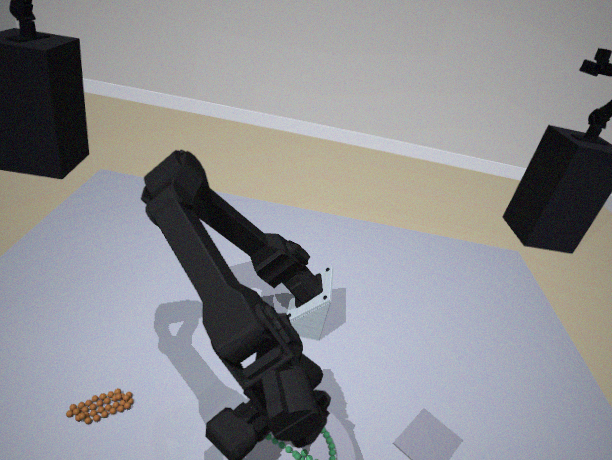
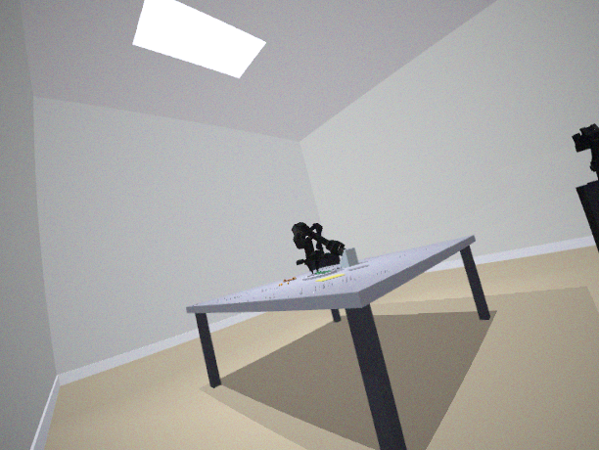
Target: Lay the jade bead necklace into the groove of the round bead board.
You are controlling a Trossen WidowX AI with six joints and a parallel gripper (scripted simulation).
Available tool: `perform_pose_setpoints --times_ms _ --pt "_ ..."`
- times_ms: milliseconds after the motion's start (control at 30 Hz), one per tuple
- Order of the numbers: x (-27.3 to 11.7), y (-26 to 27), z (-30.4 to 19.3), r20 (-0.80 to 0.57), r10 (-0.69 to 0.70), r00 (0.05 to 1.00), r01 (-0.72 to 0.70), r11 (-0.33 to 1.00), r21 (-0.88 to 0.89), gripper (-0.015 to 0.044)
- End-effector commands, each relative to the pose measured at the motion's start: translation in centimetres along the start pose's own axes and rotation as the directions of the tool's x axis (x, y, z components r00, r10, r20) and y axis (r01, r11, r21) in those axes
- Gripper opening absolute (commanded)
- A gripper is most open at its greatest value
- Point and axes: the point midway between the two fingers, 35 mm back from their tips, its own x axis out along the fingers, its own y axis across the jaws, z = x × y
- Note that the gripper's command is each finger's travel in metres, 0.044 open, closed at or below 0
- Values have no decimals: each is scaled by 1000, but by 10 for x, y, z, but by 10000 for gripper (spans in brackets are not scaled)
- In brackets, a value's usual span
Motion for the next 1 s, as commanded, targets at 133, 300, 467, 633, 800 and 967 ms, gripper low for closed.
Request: perform_pose_setpoints --times_ms 133,300,467,633,800,967 --pt "1 0 0 -1 1 1000 -1 1000 0 15" --pt "1 0 0 -1 1 1000 -1 1000 0 0" --pt "1 0 0 -1 1 1000 -1 1000 0 0" --pt "1 0 0 -1 1 1000 -1 1000 0 0" --pt "1 0 0 -1 1 1000 -1 1000 0 0" --pt "1 0 0 -1 1 1000 -1 1000 0 0"
